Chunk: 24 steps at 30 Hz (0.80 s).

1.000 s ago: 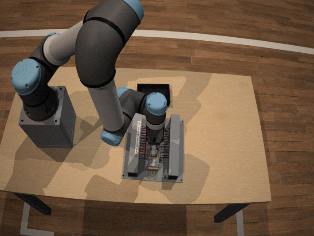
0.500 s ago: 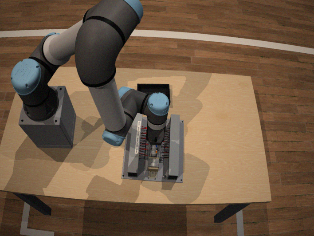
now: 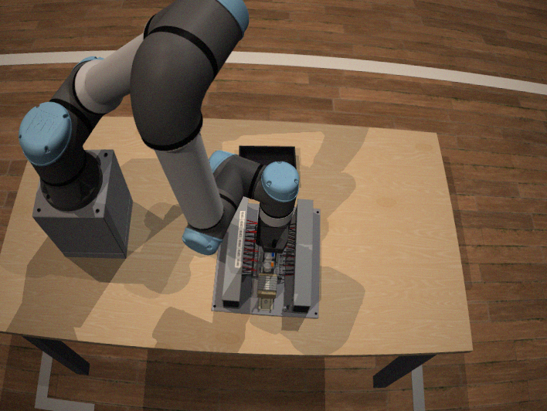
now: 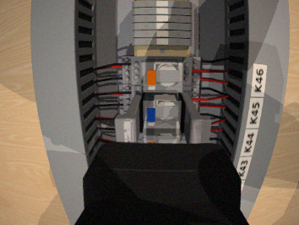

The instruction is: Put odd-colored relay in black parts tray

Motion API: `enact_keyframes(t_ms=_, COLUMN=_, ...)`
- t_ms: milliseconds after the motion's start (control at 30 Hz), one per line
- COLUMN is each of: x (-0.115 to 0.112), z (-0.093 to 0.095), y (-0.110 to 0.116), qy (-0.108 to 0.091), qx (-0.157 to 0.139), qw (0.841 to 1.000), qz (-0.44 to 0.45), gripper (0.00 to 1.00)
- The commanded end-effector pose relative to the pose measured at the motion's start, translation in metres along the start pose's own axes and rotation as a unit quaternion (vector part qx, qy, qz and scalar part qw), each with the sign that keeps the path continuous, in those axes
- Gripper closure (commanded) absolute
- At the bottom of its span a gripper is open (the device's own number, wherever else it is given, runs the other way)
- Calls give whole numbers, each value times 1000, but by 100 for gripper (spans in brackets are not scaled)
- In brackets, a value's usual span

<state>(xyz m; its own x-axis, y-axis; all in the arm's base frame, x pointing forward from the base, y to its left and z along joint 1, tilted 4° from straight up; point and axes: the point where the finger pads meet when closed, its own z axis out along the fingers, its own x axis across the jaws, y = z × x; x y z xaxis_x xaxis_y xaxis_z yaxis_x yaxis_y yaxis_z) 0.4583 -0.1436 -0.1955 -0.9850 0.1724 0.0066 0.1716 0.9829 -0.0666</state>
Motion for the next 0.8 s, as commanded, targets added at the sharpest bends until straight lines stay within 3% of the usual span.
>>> enact_keyframes(t_ms=0, x=-1, z=-1, y=-1, qy=8, qx=1, qw=1000, qz=0, gripper=100)
enact_keyframes(t_ms=300, x=-2, z=-1, y=-1, qy=9, qx=1, qw=1000, qz=0, gripper=100)
enact_keyframes(t_ms=767, x=-1, z=-1, y=-1, qy=-10, qx=1, qw=1000, qz=0, gripper=100)
